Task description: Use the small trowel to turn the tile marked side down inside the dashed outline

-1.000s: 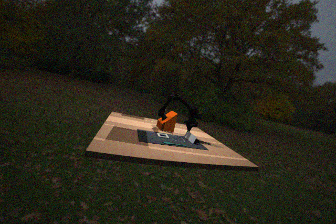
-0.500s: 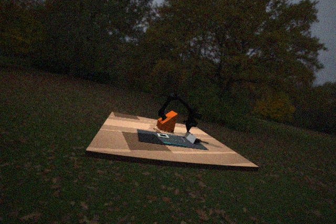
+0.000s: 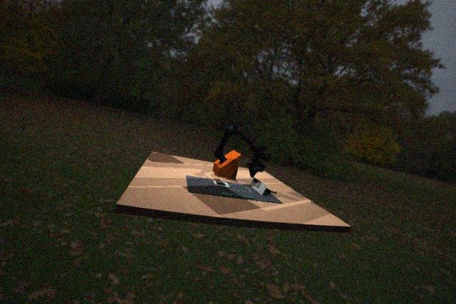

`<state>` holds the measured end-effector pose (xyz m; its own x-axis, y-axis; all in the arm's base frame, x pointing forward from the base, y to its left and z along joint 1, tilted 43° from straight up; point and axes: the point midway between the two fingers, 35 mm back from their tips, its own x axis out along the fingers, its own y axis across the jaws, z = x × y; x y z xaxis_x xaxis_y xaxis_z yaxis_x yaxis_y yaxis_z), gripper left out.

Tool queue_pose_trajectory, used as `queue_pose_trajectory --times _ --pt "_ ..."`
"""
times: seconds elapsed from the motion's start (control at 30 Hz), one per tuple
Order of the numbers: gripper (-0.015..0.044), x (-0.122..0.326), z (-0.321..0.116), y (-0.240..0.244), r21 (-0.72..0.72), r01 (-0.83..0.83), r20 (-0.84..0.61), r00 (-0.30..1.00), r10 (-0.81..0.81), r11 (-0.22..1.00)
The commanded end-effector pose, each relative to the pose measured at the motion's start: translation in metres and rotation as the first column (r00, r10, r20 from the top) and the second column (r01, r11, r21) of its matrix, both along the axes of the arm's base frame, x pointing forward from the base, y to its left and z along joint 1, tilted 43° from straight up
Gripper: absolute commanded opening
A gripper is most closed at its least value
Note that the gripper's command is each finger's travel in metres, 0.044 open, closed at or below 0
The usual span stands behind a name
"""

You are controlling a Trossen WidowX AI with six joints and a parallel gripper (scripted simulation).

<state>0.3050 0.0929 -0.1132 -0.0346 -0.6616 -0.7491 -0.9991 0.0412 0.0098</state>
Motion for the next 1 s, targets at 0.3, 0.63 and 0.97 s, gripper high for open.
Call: queue_pose_trajectory --times 0.3,0.63,0.97 --pt "0.01 -0.001 0.009 -0.025 -0.008 0.002 -0.004 1.0 -0.002 1.0" --pt "0.01 -0.001 0.011 -0.036 -0.006 0.002 -0.002 1.0 -0.002 1.0" --pt "0.01 -0.002 0.03 -0.011 -0.008 0.002 -0.004 1.0 -0.002 1.0"
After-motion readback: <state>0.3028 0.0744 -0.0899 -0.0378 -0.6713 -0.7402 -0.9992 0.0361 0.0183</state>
